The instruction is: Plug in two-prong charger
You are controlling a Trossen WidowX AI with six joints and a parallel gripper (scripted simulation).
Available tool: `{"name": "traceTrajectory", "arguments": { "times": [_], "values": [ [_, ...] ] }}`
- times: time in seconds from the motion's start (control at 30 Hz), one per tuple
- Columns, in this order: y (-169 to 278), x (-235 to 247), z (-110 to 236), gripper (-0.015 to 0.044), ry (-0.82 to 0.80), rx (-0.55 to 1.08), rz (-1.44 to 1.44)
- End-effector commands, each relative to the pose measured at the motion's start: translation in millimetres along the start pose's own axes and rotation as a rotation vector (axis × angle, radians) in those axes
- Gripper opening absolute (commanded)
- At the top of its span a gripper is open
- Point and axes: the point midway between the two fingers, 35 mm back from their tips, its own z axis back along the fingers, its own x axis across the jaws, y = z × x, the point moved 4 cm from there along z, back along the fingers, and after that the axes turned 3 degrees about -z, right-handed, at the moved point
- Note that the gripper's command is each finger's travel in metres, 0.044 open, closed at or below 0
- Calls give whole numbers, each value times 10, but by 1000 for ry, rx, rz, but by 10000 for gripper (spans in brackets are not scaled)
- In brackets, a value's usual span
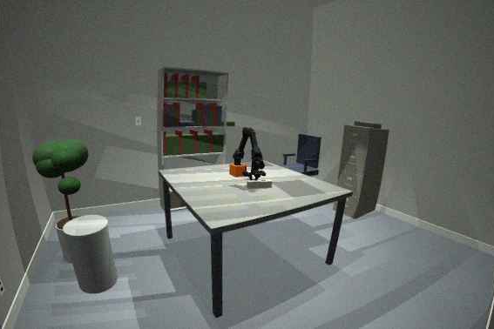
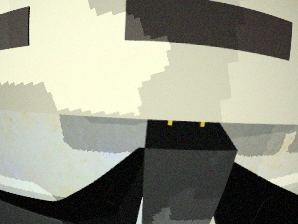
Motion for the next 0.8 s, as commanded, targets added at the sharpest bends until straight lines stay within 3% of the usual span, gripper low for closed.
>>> {"name": "traceTrajectory", "arguments": {
  "times": [0.0, 0.77],
  "values": [
    [-25, 9, 16, 0, -6, -3, 3],
    [-79, 12, 19, 0, -6, -3, 3]
  ]
}}
